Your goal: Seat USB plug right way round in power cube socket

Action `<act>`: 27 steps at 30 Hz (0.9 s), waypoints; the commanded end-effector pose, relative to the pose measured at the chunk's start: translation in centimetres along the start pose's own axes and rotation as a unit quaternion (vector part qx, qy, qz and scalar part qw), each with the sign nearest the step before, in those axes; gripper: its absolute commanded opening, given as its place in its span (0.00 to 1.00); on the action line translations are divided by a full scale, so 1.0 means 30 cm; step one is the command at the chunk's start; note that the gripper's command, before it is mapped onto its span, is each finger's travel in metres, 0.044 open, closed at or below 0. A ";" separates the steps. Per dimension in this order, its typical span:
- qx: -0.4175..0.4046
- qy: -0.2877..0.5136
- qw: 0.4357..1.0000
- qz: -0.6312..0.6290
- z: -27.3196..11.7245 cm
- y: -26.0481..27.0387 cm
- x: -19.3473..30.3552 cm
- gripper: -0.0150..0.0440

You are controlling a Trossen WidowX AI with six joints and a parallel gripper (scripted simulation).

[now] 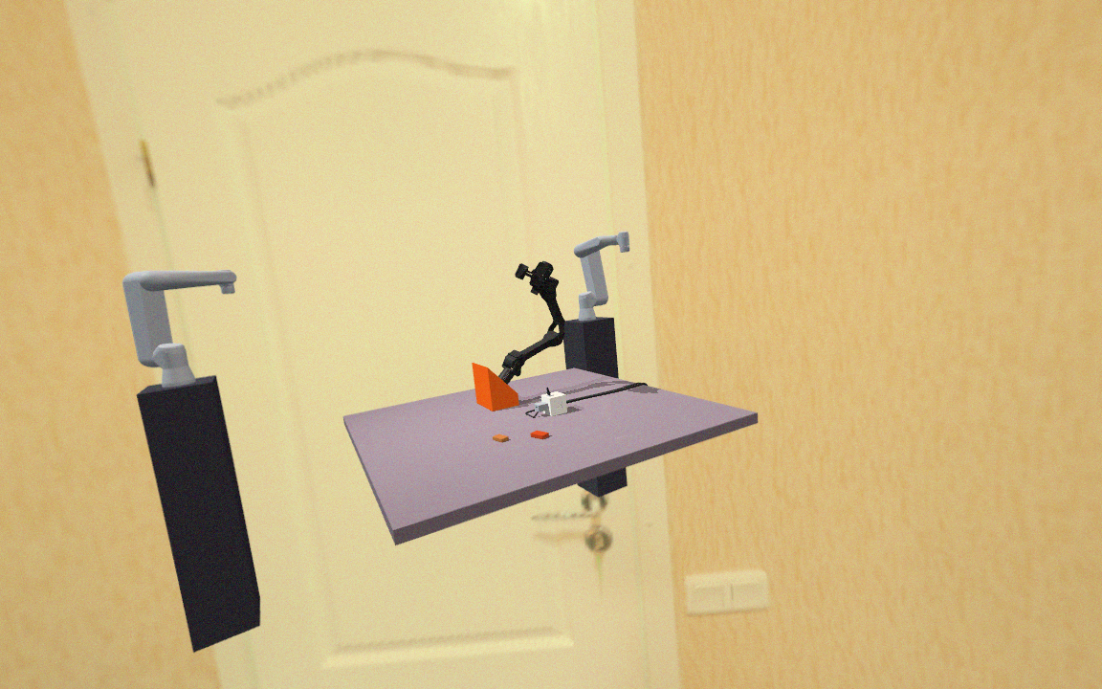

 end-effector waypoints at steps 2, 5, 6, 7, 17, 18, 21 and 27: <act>-0.092 0.138 0.972 0.165 0.198 0.054 0.151 1.00; -0.135 0.237 0.934 0.233 0.303 0.131 0.253 1.00; -0.145 0.273 0.915 0.258 0.333 0.162 0.289 1.00; -0.151 0.313 0.892 0.290 0.362 0.194 0.325 1.00; -0.005 0.708 0.539 0.457 0.466 0.592 0.706 1.00; 0.031 0.738 0.497 0.454 0.458 0.635 0.743 1.00; 0.087 0.775 0.440 0.445 0.440 0.692 0.793 1.00; 0.087 0.775 0.440 0.445 0.451 0.686 0.801 1.00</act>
Point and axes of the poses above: the point midway between the two fingers, 35 mm back from their tips, its own z axis out along the fingers, its own y axis across the jaws, x = y × z, the point moved 10 cm from there along -z, back along the fingers, and after that the axes turned 9 degrees about -z, right-handed, at the moved point
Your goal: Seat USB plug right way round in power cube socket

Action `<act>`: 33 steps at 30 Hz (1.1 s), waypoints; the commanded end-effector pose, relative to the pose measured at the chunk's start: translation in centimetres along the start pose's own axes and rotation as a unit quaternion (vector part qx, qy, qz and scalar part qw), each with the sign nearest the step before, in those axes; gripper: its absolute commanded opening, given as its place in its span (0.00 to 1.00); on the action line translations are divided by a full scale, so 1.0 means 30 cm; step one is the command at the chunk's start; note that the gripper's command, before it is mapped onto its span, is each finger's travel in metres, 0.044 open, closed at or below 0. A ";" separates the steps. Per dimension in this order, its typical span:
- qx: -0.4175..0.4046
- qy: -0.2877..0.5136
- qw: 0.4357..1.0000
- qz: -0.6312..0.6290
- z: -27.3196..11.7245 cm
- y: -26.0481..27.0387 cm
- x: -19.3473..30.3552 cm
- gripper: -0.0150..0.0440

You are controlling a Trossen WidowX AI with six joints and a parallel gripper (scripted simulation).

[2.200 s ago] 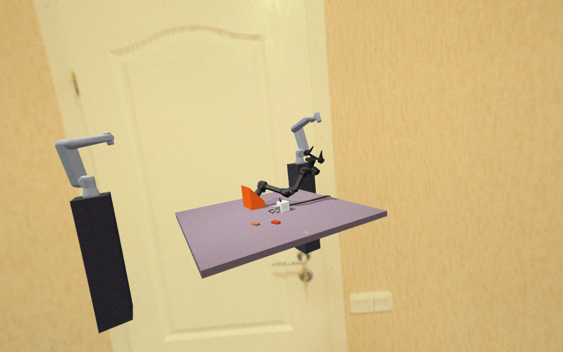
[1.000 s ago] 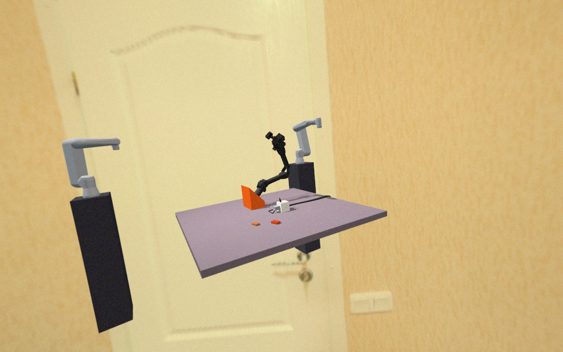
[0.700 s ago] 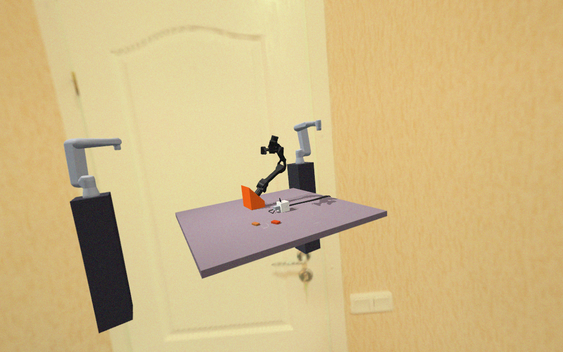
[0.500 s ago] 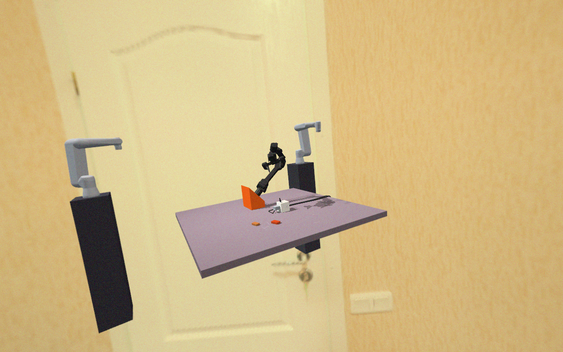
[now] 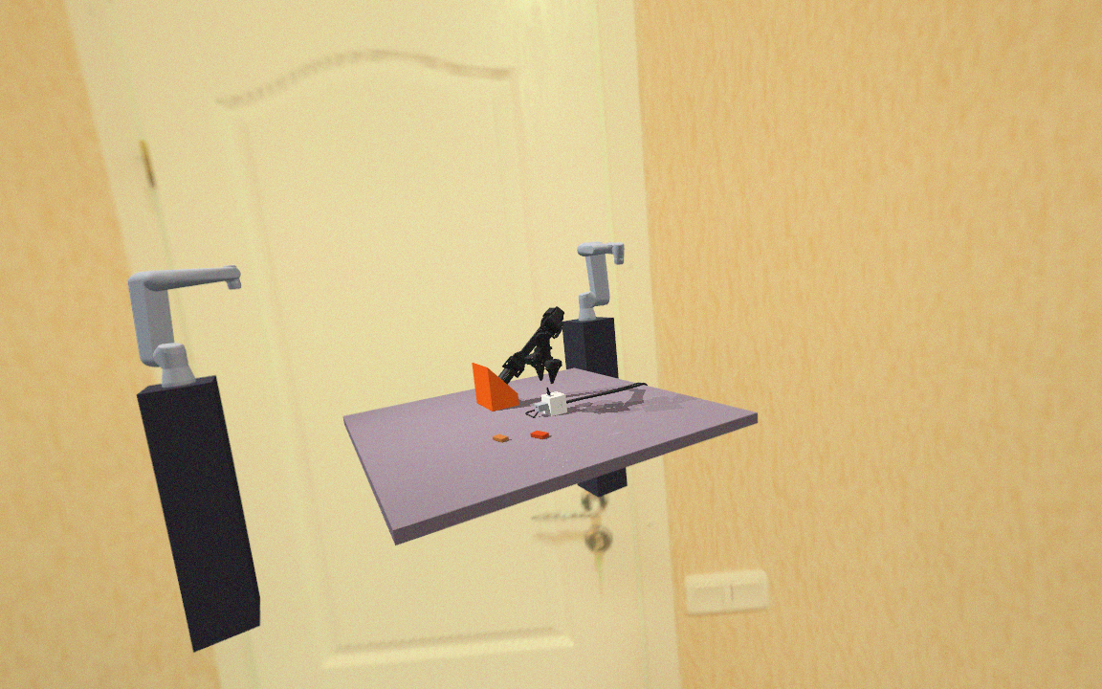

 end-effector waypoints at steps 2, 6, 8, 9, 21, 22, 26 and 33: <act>0.002 0.005 1.000 0.012 0.002 0.000 -0.002 1.00; 0.002 0.005 1.000 0.012 0.008 0.000 -0.002 1.00; 0.002 0.005 1.000 0.012 0.013 0.000 -0.002 1.00; 0.002 0.005 1.000 0.012 0.015 0.000 -0.002 1.00; 0.002 0.005 1.000 0.012 0.055 0.000 -0.002 1.00; 0.002 0.005 1.000 0.012 0.058 0.000 -0.002 1.00; 0.002 0.005 1.000 0.012 0.072 0.000 -0.001 1.00; 0.002 0.005 1.000 0.012 0.095 0.000 -0.001 1.00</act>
Point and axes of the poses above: the point midway between the two fingers, 35 mm back from their tips, its own z axis out along the fingers, its own y axis across the jaws, x = y × z, the point moved 10 cm from there along -z, back along the fingers, and after that the axes turned 9 degrees about -z, right-handed, at the moved point
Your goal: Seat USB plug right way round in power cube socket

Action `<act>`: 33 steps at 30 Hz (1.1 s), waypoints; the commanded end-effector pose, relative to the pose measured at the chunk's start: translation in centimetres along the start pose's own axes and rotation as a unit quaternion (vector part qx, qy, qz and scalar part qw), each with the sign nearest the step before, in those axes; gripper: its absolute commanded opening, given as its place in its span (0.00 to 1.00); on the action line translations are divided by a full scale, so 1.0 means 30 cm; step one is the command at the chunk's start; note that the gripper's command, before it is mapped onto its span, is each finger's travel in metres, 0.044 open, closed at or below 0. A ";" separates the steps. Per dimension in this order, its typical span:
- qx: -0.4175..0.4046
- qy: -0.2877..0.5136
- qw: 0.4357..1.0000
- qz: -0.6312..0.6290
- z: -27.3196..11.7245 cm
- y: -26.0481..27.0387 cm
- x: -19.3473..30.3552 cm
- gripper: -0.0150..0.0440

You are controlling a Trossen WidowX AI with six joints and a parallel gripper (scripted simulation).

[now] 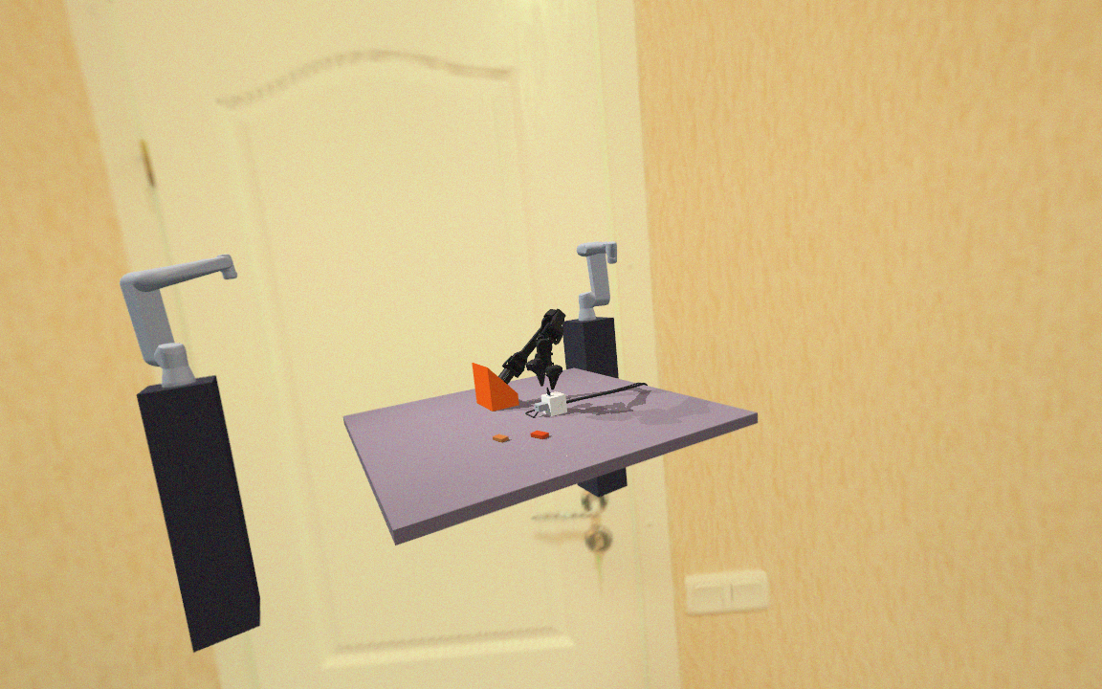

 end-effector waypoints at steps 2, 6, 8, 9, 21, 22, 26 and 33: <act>0.000 0.002 1.000 0.004 0.017 -0.003 0.000 1.00; 0.000 0.000 1.000 0.000 0.013 0.000 0.000 0.96; 0.000 0.000 1.000 0.000 0.013 0.000 0.000 0.87; 0.000 0.000 1.000 0.000 0.013 0.000 0.000 0.82; 0.000 0.000 1.000 0.000 0.013 0.000 0.000 0.29; 0.000 0.000 1.000 0.000 0.013 0.000 0.000 0.28; 0.000 0.000 1.000 0.000 0.013 0.000 0.000 0.25; 0.000 0.000 1.000 0.000 0.013 0.000 0.000 0.25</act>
Point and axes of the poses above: the point midway between the two fingers, 35 mm back from their tips, its own z axis out along the fingers, its own y axis across the jaws, x = y × z, the point moved 10 cm from there along -z, back along the fingers, and after that the axes turned 9 degrees about -z, right-handed, at the moved point
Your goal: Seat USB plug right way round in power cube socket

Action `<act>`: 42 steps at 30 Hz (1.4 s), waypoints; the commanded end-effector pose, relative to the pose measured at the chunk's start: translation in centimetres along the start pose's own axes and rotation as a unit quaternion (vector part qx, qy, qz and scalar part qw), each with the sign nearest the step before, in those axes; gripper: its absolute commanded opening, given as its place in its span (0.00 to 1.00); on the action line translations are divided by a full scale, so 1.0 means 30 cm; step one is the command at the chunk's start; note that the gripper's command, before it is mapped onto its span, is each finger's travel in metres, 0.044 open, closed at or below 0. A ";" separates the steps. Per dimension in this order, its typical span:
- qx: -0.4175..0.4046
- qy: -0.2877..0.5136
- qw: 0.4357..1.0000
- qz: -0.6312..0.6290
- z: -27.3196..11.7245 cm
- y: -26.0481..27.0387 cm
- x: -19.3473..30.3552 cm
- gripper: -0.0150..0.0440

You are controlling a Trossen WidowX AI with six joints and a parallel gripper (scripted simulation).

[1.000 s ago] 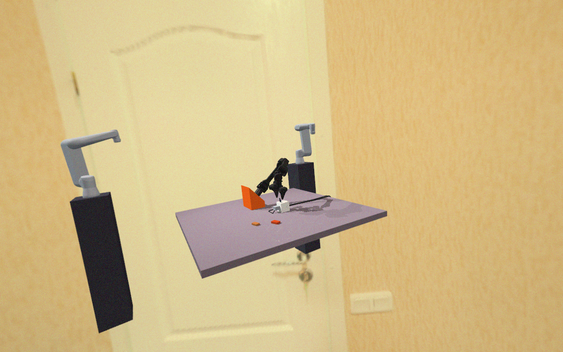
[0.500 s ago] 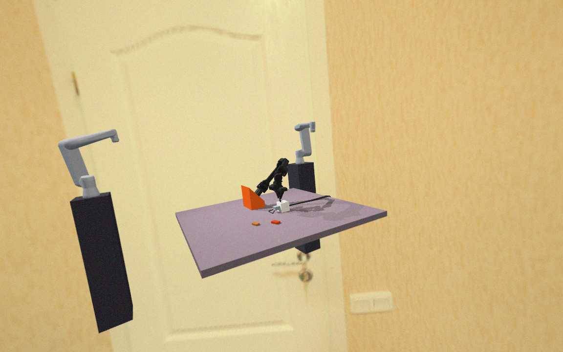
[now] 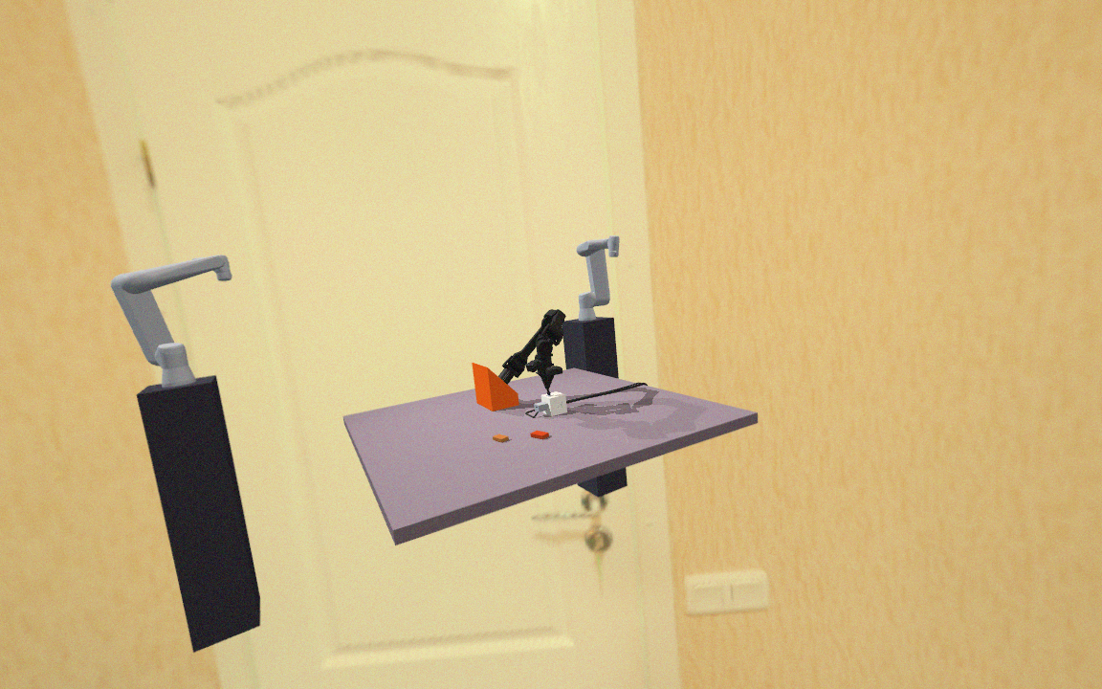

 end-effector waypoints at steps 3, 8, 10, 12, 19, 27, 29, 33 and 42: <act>0.000 0.000 1.000 -0.001 -0.001 0.000 0.000 0.25; 0.000 0.000 1.000 0.000 -0.001 0.000 0.000 0.25; 0.000 0.000 1.000 0.000 -0.005 0.000 0.000 0.25; 0.000 0.000 1.000 0.000 -0.010 0.000 0.000 0.25; 0.000 0.000 1.000 0.000 -0.025 0.000 0.000 0.25; 0.000 0.000 1.000 0.000 -0.043 0.000 0.000 0.25; 0.000 0.000 1.000 0.000 -0.048 0.000 0.000 0.25; 0.000 0.000 1.000 0.000 -0.056 0.000 -0.001 0.25; 0.000 0.000 1.000 0.000 -0.076 0.000 -0.001 0.25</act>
Point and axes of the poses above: the point midway between the two fingers, 35 mm back from their tips, its own z axis out along the fingers, its own y axis across the jaws, x = y × z, the point moved 10 cm from there along -z, back along the fingers, and after that the axes turned 9 degrees about -z, right-handed, at the moved point
